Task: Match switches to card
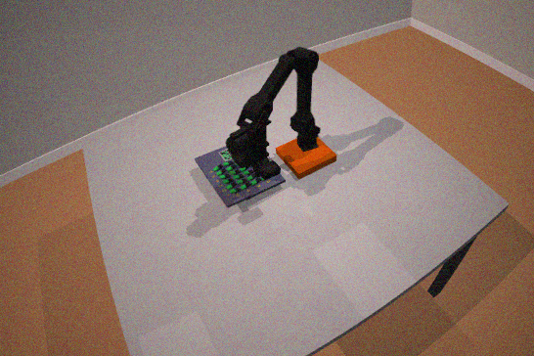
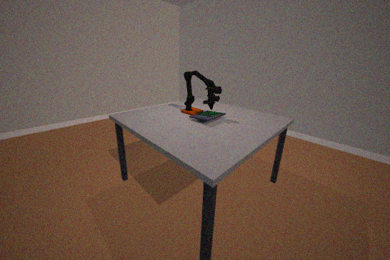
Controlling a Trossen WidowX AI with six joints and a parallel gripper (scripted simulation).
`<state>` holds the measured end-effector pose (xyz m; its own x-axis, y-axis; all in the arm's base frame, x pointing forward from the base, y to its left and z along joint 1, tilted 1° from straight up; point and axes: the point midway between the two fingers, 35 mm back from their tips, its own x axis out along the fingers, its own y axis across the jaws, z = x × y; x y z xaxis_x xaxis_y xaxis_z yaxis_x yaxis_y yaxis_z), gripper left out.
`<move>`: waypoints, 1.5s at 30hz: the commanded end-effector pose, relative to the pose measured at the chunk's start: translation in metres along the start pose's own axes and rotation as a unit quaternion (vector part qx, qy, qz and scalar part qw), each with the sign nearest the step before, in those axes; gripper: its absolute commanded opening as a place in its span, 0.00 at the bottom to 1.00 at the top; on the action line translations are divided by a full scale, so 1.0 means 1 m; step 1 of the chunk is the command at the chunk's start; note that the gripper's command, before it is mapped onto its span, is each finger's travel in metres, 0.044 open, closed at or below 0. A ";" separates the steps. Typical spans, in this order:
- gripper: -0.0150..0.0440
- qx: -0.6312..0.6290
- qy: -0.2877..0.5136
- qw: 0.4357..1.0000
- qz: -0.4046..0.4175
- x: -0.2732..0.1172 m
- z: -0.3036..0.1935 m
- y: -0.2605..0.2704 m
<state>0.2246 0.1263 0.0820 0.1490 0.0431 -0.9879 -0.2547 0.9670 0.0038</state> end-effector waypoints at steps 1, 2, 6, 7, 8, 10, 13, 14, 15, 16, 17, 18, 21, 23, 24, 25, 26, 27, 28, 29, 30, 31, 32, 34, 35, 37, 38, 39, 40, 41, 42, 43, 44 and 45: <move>0.25 0.001 0.004 1.000 -0.003 0.008 -0.002 -0.001; 0.25 0.001 0.004 1.000 -0.003 0.010 -0.002 -0.001; 0.25 0.001 0.004 1.000 -0.003 0.012 -0.002 -0.001; 0.25 0.001 0.004 1.000 -0.003 0.012 -0.002 -0.001; 0.25 0.001 0.004 1.000 -0.003 0.012 -0.002 -0.001; 0.25 0.001 0.004 1.000 -0.003 0.012 -0.002 -0.001; 0.25 0.001 0.004 1.000 -0.003 0.012 -0.002 -0.001; 0.25 0.001 0.004 1.000 -0.003 0.012 -0.002 -0.001; 0.25 0.001 0.004 1.000 -0.003 0.012 -0.002 -0.001; 0.25 0.001 0.004 1.000 -0.003 0.012 -0.002 -0.001; 0.25 0.001 0.004 1.000 -0.003 0.012 -0.002 -0.001; 0.25 0.001 0.004 1.000 -0.003 0.012 -0.002 -0.001; 0.25 0.001 0.004 1.000 -0.003 0.012 -0.002 -0.001; 0.25 0.001 0.004 1.000 -0.003 0.012 -0.002 -0.001; 0.25 0.001 0.004 1.000 -0.003 0.012 -0.002 -0.001; 0.25 0.001 0.004 1.000 -0.003 0.013 -0.002 -0.001; 0.25 0.001 0.004 1.000 -0.003 0.013 -0.002 -0.001; 0.25 0.001 0.004 1.000 -0.003 0.013 -0.002 -0.001; 0.25 0.001 0.004 1.000 -0.003 0.013 -0.002 -0.001; 0.25 0.001 0.004 1.000 -0.003 0.013 -0.002 -0.001; 0.25 0.001 0.004 1.000 -0.003 0.013 -0.002 -0.001; 0.25 0.001 0.004 1.000 -0.003 0.013 -0.002 -0.001; 0.25 0.001 0.004 1.000 -0.003 0.014 -0.002 -0.001; 0.25 0.001 0.004 1.000 -0.003 0.014 -0.002 -0.001; 0.25 0.001 0.004 1.000 -0.003 0.014 -0.002 -0.001; 0.25 0.001 0.004 1.000 -0.003 0.014 -0.002 -0.001; 0.25 0.001 0.004 1.000 -0.003 0.014 -0.002 -0.001; 0.25 0.001 0.004 1.000 -0.003 0.014 -0.002 -0.001; 0.25 0.001 0.004 1.000 -0.003 0.015 -0.002 -0.001; 0.25 0.001 0.004 1.000 -0.003 0.015 -0.002 -0.001; 0.25 0.001 0.004 1.000 -0.003 0.015 -0.002 -0.001; 0.25 0.001 0.004 1.000 -0.003 0.015 -0.002 -0.001; 0.25 0.001 0.004 1.000 -0.003 0.015 -0.002 -0.001; 0.25 0.001 0.004 1.000 -0.003 0.015 -0.002 -0.001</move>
<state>0.2250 0.1260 0.0676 0.1413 0.0381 -0.9892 -0.2530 0.9675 0.0011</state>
